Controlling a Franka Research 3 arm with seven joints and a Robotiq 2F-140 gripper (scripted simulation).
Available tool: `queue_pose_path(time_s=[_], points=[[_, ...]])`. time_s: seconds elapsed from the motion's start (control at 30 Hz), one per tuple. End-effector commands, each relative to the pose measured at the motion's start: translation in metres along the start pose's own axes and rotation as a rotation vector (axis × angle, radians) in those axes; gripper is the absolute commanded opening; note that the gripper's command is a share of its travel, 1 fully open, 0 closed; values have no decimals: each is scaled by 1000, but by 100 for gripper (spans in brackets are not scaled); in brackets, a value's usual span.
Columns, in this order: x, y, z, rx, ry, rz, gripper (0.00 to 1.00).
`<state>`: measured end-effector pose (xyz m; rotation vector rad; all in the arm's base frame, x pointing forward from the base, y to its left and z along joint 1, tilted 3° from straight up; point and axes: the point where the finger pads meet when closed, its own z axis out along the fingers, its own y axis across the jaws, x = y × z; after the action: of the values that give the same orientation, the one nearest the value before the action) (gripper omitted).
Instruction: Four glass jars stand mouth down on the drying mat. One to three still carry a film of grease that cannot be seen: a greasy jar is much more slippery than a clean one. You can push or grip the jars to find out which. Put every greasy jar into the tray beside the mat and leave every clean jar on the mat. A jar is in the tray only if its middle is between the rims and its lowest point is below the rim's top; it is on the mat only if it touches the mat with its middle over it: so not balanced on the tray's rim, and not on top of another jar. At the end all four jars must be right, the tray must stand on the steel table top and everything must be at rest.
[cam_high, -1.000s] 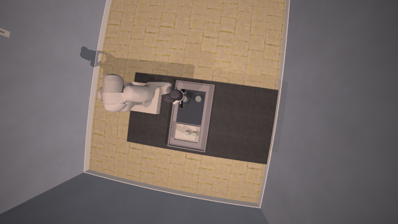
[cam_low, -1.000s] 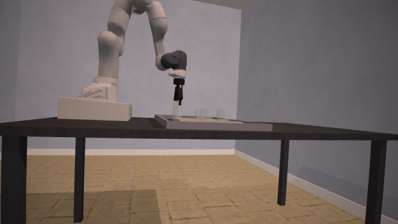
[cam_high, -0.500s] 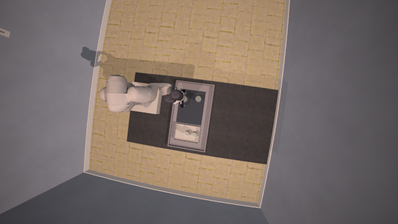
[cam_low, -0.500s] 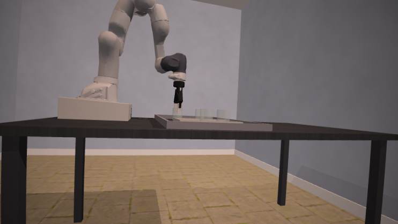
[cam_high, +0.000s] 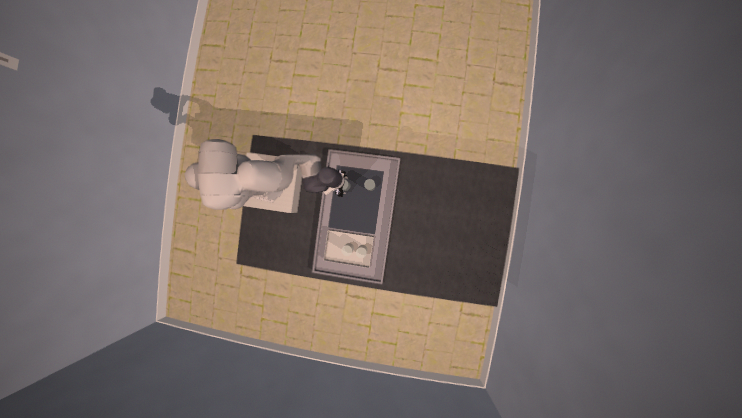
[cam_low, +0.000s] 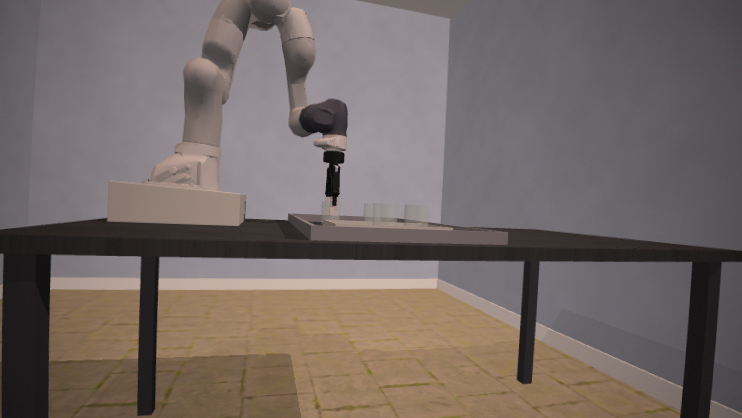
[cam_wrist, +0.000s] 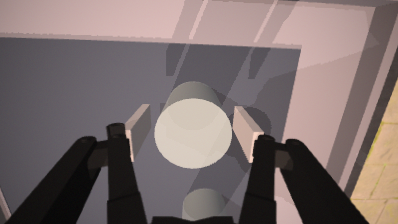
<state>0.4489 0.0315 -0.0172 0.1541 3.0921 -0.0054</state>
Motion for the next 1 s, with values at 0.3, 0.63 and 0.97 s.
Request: queue_pose_path(time_s=[0.3, 0.63, 0.97], points=[[-1, 0, 0, 0, -3, 7, 59], [-1, 0, 0, 0, -3, 7, 59], [-1, 0, 0, 0, -3, 7, 56]])
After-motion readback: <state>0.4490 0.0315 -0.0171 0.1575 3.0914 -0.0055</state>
